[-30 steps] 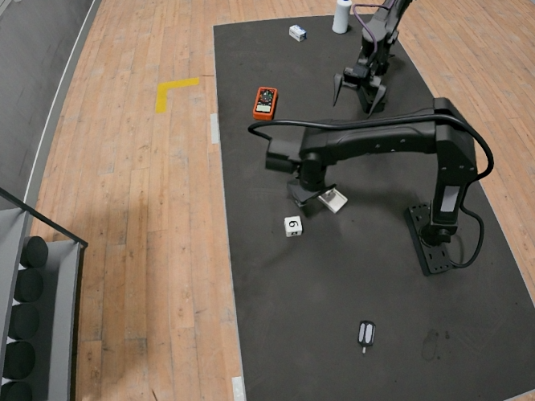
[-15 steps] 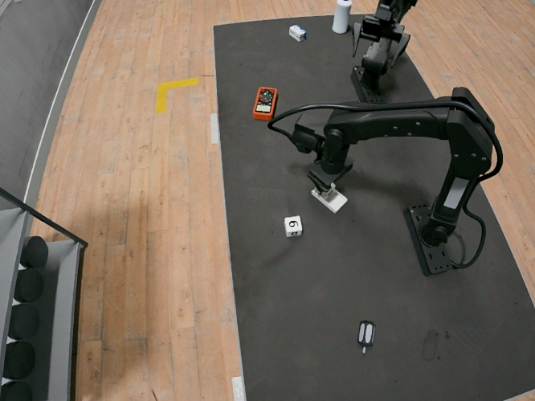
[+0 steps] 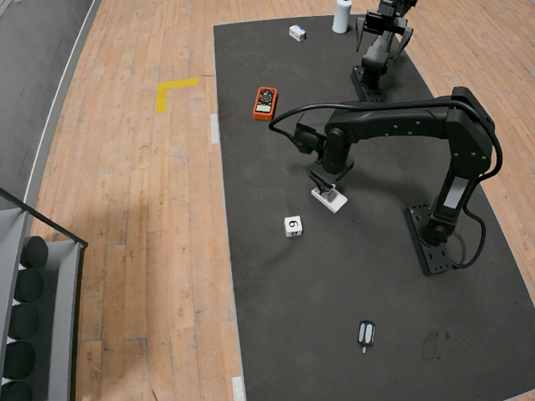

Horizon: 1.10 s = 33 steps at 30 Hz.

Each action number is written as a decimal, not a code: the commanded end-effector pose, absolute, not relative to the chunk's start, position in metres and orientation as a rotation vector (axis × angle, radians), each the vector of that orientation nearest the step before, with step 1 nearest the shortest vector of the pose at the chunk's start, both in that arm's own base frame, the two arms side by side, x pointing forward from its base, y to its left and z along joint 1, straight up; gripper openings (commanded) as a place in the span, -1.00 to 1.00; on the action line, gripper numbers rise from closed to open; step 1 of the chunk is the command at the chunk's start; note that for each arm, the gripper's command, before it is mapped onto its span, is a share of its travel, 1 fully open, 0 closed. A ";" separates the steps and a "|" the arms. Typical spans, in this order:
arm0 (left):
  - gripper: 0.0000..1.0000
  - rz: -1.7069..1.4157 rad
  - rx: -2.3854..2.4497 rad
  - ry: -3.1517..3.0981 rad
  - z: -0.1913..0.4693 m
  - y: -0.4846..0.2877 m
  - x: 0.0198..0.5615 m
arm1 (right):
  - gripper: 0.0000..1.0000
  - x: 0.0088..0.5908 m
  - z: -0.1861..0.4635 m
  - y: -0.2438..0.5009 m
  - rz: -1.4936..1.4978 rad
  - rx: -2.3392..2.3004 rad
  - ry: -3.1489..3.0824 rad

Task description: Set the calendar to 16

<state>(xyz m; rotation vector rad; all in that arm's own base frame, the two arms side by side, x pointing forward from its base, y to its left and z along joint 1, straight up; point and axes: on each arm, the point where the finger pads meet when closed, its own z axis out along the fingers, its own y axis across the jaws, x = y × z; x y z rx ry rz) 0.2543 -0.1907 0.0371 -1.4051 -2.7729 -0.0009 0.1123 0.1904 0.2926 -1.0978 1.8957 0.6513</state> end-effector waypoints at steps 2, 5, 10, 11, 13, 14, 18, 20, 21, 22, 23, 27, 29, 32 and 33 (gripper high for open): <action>0.28 -0.009 -1.428 -2.818 0.041 -0.195 0.261 | 1.00 0.106 0.309 0.189 0.671 -1.107 1.842; 0.28 0.001 -1.427 -2.818 0.036 -0.197 0.262 | 1.00 0.106 0.309 0.189 0.672 -1.107 1.842; 0.28 -0.002 -1.422 -2.810 0.026 -0.197 0.262 | 1.00 0.109 0.302 0.190 0.663 -1.102 1.869; 0.28 -0.002 -1.422 -2.810 0.024 -0.197 0.262 | 1.00 0.109 0.302 0.190 0.663 -1.102 1.869; 0.28 -0.001 -1.424 -2.814 0.023 -0.197 0.263 | 1.00 0.109 0.302 0.190 0.663 -1.102 1.869; 0.28 -0.001 -1.424 -2.814 0.021 -0.197 0.263 | 1.00 0.109 0.302 0.190 0.663 -1.102 1.869; 0.28 0.001 -1.426 -2.818 0.020 -0.198 0.263 | 1.00 0.109 0.302 0.190 0.663 -1.102 1.869; 0.28 -0.002 -1.422 -2.810 0.014 -0.197 0.262 | 1.00 0.109 0.302 0.190 0.663 -1.102 1.869; 0.28 -0.002 -1.422 -2.810 0.012 -0.197 0.262 | 1.00 0.109 0.302 0.190 0.663 -1.102 1.869; 0.28 -0.002 -1.422 -2.810 0.011 -0.197 0.262 | 1.00 0.109 0.302 0.190 0.663 -1.102 1.869; 0.28 -0.002 -1.422 -2.810 0.009 -0.197 0.262 | 1.00 0.109 0.302 0.190 0.663 -1.102 1.869; 0.28 -0.001 -1.424 -2.815 0.005 -0.197 0.263 | 1.00 0.109 0.302 0.190 0.663 -1.102 1.869; 0.12 0.000 -1.426 -2.818 0.005 -0.198 0.263 | 1.00 0.109 0.302 0.190 0.663 -1.102 1.869; 0.12 0.001 -1.426 -2.819 0.005 -0.198 0.263 | 1.00 0.109 0.302 0.190 0.663 -1.102 1.869; 0.12 0.001 -1.426 -2.819 0.005 -0.198 0.263 | 1.00 0.109 0.302 0.190 0.663 -1.102 1.869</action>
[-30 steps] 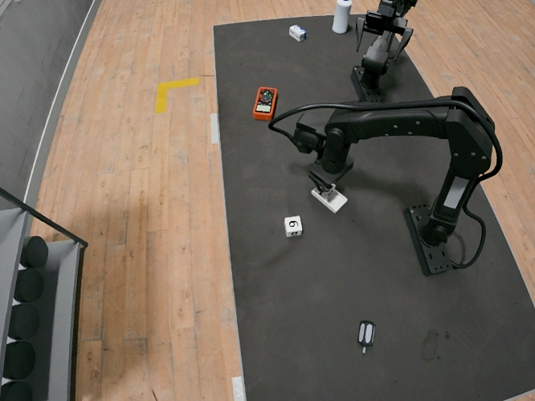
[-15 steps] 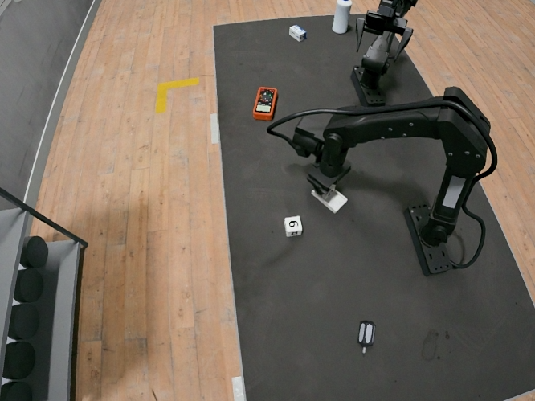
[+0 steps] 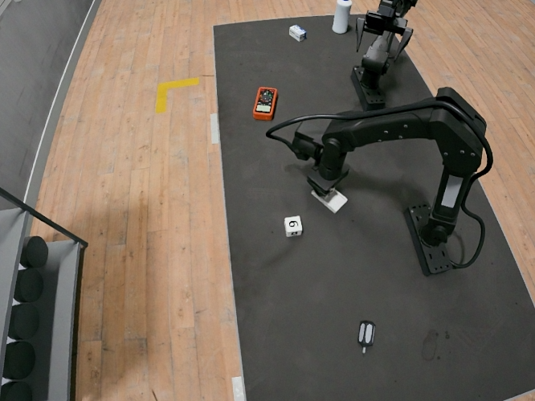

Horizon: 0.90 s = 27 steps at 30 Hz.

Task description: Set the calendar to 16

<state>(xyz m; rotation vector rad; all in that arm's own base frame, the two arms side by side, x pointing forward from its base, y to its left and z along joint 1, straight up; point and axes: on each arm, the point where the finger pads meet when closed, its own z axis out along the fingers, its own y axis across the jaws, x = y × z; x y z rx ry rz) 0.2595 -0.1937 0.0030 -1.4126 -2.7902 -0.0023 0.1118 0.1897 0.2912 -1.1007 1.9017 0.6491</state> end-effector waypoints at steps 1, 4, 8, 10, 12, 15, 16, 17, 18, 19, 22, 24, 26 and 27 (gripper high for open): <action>0.03 0.002 -1.428 -2.822 0.006 -0.199 0.264 | 1.00 0.109 0.302 0.190 0.663 -1.102 1.869; -0.05 0.002 -1.428 -2.822 0.006 -0.199 0.264 | 1.00 0.109 0.302 0.190 0.663 -1.102 1.869; -0.14 0.004 -1.423 -2.830 0.008 -0.197 0.263 | 1.00 0.109 0.302 0.190 0.663 -1.102 1.869; -0.17 0.004 -1.424 -2.829 0.008 -0.197 0.263 | 1.00 0.109 0.302 0.190 0.663 -1.102 1.869; -0.22 0.004 -1.424 -2.829 0.008 -0.197 0.263 | 1.00 0.109 0.302 0.190 0.663 -1.102 1.869; -0.31 0.004 -1.424 -2.829 0.008 -0.197 0.263 | 1.00 0.109 0.302 0.190 0.663 -1.102 1.869; -0.31 0.004 -1.424 -2.829 0.008 -0.197 0.263 | 1.00 0.109 0.302 0.190 0.663 -1.102 1.869; -0.31 0.004 -1.424 -2.829 0.008 -0.197 0.263 | 1.00 0.109 0.302 0.190 0.663 -1.102 1.869; -0.34 0.004 -1.424 -2.829 0.008 -0.197 0.263 | 1.00 0.109 0.302 0.190 0.663 -1.102 1.869; -0.37 0.004 -1.424 -2.829 0.008 -0.197 0.263 | 1.00 0.109 0.302 0.190 0.663 -1.102 1.869; -0.37 0.004 -1.424 -2.829 0.008 -0.197 0.263 | 1.00 0.109 0.302 0.190 0.663 -1.102 1.869; -0.29 0.000 -1.418 -2.816 0.014 -0.195 0.261 | 1.00 0.109 0.302 0.190 0.663 -1.102 1.869; -0.29 0.003 -1.423 -2.826 0.027 -0.197 0.264 | 1.00 0.109 0.302 0.190 0.663 -1.102 1.869; -0.29 0.003 -1.423 -2.826 0.034 -0.197 0.264 | 1.00 0.109 0.302 0.190 0.663 -1.102 1.869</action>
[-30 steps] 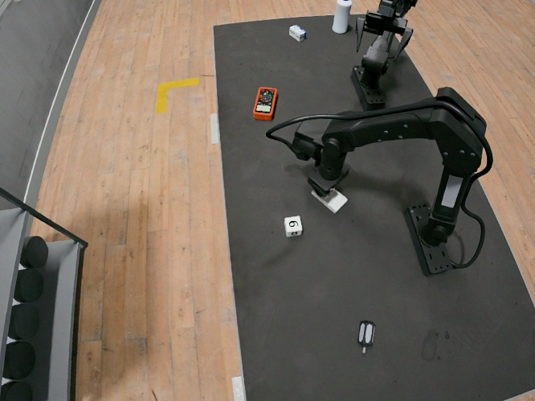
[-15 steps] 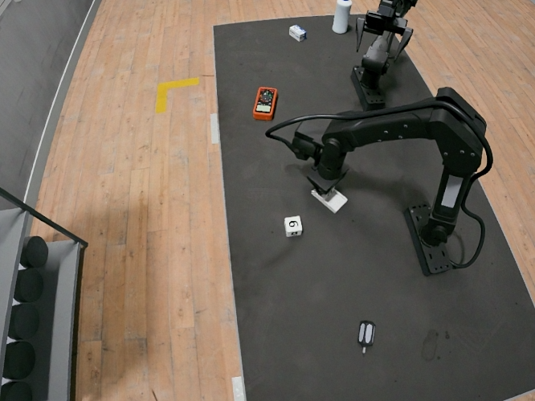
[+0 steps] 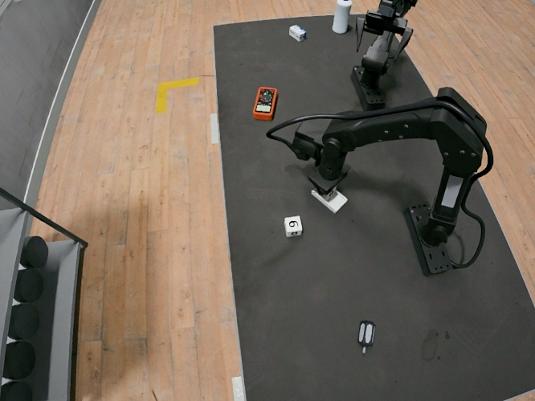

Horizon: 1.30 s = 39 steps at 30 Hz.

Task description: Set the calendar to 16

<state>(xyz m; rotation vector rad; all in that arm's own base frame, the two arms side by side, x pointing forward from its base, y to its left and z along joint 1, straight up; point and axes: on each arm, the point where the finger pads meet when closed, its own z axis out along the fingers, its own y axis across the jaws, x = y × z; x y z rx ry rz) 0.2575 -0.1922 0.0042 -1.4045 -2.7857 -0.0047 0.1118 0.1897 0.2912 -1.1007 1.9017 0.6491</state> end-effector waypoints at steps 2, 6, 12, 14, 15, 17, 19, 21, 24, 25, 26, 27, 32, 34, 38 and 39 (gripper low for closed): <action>-0.29 0.003 -1.423 -2.826 0.049 -0.197 0.263 | 1.00 0.109 0.302 0.190 0.663 -1.102 1.869; -0.29 0.003 -1.423 -2.826 0.062 -0.197 0.263 | 1.00 0.109 0.302 0.190 0.663 -1.102 1.869; -0.29 -0.006 -1.391 -2.800 0.056 -0.202 0.265 | 1.00 0.109 0.302 0.190 0.663 -1.102 1.869; -0.29 -0.007 -1.384 -2.796 0.055 -0.210 0.271 | 1.00 0.109 0.302 0.190 0.663 -1.102 1.869; -0.29 -0.007 -1.382 -2.795 0.055 -0.216 0.276 | 1.00 0.109 0.302 0.190 0.663 -1.102 1.869; -0.29 -0.007 -1.382 -2.794 0.052 -0.230 0.287 | 1.00 0.109 0.302 0.190 0.663 -1.102 1.869; -0.29 -0.005 -1.384 -2.794 0.048 -0.246 0.300 | 1.00 0.109 0.302 0.190 0.663 -1.102 1.869; -0.29 -0.004 -1.386 -2.795 0.043 -0.260 0.310 | 1.00 0.109 0.302 0.190 0.663 -1.102 1.869; -0.29 -0.003 -1.387 -2.795 0.041 -0.266 0.314 | 1.00 0.109 0.302 0.190 0.663 -1.102 1.869; -0.29 -0.003 -1.388 -2.795 0.038 -0.272 0.318 | 1.00 0.109 0.302 0.190 0.663 -1.102 1.869; -0.29 -0.002 -1.390 -2.795 0.036 -0.277 0.321 | 1.00 0.109 0.302 0.190 0.663 -1.102 1.869; -0.29 -0.001 -1.391 -2.796 0.033 -0.282 0.325 | 1.00 0.109 0.302 0.190 0.663 -1.102 1.869; -0.29 0.002 -1.399 -2.798 0.021 -0.304 0.338 | 1.00 0.109 0.302 0.190 0.663 -1.102 1.869; -0.29 0.004 -1.403 -2.799 0.017 -0.310 0.342 | 1.00 0.109 0.302 0.190 0.663 -1.102 1.869; -0.29 0.006 -1.410 -2.802 0.013 -0.317 0.345 | 1.00 0.109 0.302 0.190 0.663 -1.102 1.869; -0.29 0.010 -1.417 -2.807 0.016 -0.317 0.346 | 1.00 0.109 0.302 0.190 0.663 -1.102 1.869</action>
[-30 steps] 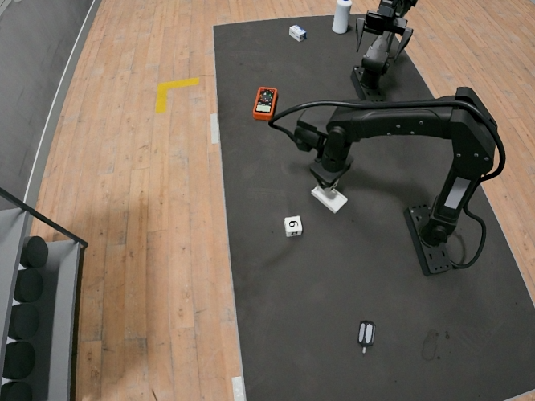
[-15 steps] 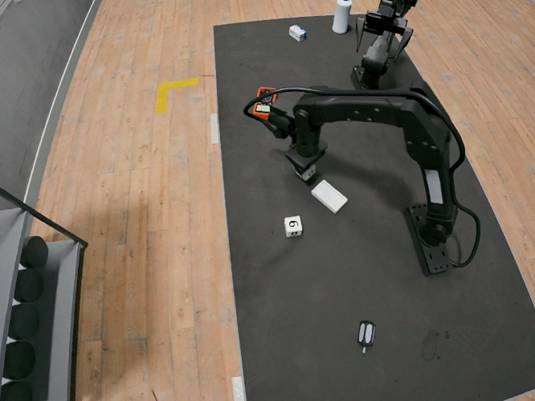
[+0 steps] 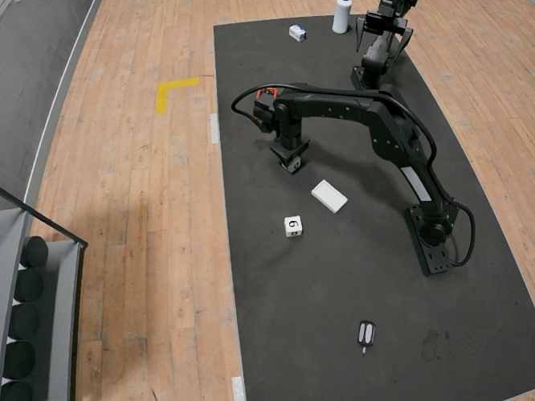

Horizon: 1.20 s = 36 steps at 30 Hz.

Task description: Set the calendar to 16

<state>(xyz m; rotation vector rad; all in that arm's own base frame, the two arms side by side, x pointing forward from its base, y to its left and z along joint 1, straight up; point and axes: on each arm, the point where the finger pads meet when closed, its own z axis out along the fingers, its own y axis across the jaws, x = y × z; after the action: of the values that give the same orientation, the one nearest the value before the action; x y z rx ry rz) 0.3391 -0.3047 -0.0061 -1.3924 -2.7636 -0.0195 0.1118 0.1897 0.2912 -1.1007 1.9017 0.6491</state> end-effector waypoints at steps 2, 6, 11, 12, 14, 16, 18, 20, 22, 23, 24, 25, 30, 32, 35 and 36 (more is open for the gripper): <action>-0.29 0.010 -1.417 -2.807 0.016 -0.317 0.346 | 1.00 0.109 0.302 0.190 0.663 -1.102 1.869; -0.29 0.008 -1.579 -2.737 0.017 -0.319 0.350 | 1.00 0.109 0.302 0.190 0.663 -1.102 1.869; -0.29 -0.001 -1.940 -2.483 0.014 -0.317 0.347 | 1.00 0.109 0.302 0.190 0.663 -1.102 1.869; -0.29 -0.002 -2.001 -2.447 0.019 -0.318 0.348 | 1.00 0.109 0.302 0.190 0.663 -1.102 1.869; -0.29 -0.004 -2.099 -2.364 0.019 -0.318 0.348 | 1.00 0.109 0.302 0.190 0.663 -1.102 1.869; -0.29 -0.006 -2.194 -2.277 0.019 -0.318 0.348 | 1.00 0.109 0.302 0.190 0.663 -1.102 1.869; -0.29 -0.007 -2.239 -2.233 0.019 -0.318 0.348 | 1.00 0.109 0.302 0.190 0.663 -1.102 1.869; -0.29 -0.008 -2.283 -2.188 0.019 -0.317 0.349 | 1.00 0.109 0.302 0.190 0.663 -1.102 1.869; -0.29 -0.011 -2.394 -2.067 0.019 -0.317 0.349 | 1.00 0.109 0.302 0.190 0.663 -1.102 1.869; -0.29 -0.014 -2.451 -2.005 0.019 -0.318 0.350 | 1.00 0.109 0.302 0.190 0.663 -1.102 1.869; -0.29 -0.016 -2.498 -1.952 0.019 -0.318 0.350 | 1.00 0.109 0.302 0.190 0.663 -1.102 1.869; -0.29 -0.018 -2.541 -1.902 0.019 -0.319 0.351 | 1.00 0.109 0.302 0.190 0.663 -1.102 1.869; -0.29 -0.025 -2.705 -1.662 0.019 -0.319 0.350 | 1.00 0.109 0.302 0.190 0.663 -1.102 1.869; -0.29 -0.025 -2.737 -1.605 0.019 -0.319 0.350 | 1.00 0.109 0.302 0.190 0.663 -1.102 1.869; -0.29 -0.025 -2.752 -1.577 0.019 -0.319 0.350 | 1.00 0.109 0.302 0.190 0.663 -1.102 1.869; -0.29 -0.025 -2.752 -1.577 0.019 -0.319 0.350 | 1.00 0.109 0.302 0.190 0.663 -1.102 1.869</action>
<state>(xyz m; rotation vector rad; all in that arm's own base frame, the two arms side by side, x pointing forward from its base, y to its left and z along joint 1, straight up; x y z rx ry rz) 0.3432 -0.3059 -0.0027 -2.6213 -1.6593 -0.0127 0.1118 0.1897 0.2912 -1.1007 1.9017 0.6491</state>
